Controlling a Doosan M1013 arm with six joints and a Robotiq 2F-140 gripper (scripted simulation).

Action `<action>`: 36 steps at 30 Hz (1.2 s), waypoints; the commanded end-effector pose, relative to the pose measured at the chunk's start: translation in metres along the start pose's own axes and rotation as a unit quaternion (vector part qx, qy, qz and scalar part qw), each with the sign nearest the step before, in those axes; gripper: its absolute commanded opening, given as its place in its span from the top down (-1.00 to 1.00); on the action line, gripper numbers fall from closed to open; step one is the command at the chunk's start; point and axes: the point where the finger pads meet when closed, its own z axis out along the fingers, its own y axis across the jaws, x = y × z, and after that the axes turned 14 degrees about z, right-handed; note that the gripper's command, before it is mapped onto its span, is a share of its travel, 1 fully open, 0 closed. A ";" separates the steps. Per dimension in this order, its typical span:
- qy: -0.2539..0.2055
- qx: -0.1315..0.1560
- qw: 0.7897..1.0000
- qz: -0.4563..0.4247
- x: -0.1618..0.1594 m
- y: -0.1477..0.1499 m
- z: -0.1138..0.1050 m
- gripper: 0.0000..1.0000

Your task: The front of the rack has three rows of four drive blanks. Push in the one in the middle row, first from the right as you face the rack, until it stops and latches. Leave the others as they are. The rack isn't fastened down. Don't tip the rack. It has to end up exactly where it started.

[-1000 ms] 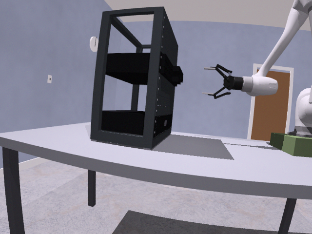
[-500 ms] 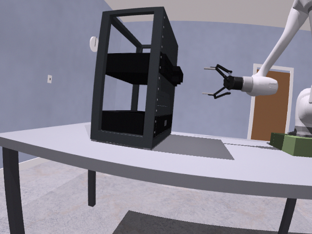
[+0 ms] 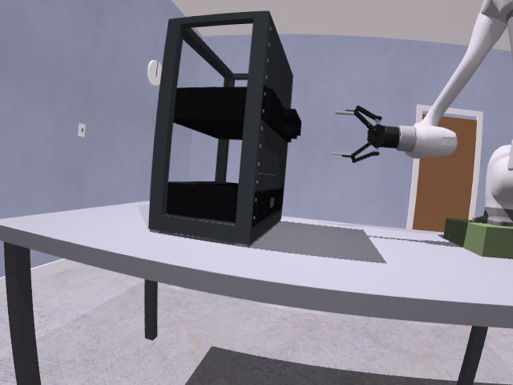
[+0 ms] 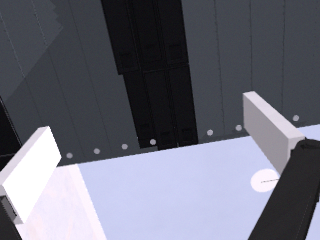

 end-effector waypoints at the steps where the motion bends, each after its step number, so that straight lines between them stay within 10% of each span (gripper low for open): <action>1: 0.000 0.000 1.000 0.000 0.000 0.000 0.000 -1.00; 6: 0.000 0.000 1.000 0.000 0.000 0.000 0.000 -1.00; 7: 0.000 0.000 1.000 0.000 0.000 0.000 0.000 1.00; 36: 0.000 0.000 1.000 0.000 0.000 0.000 0.000 1.00</action>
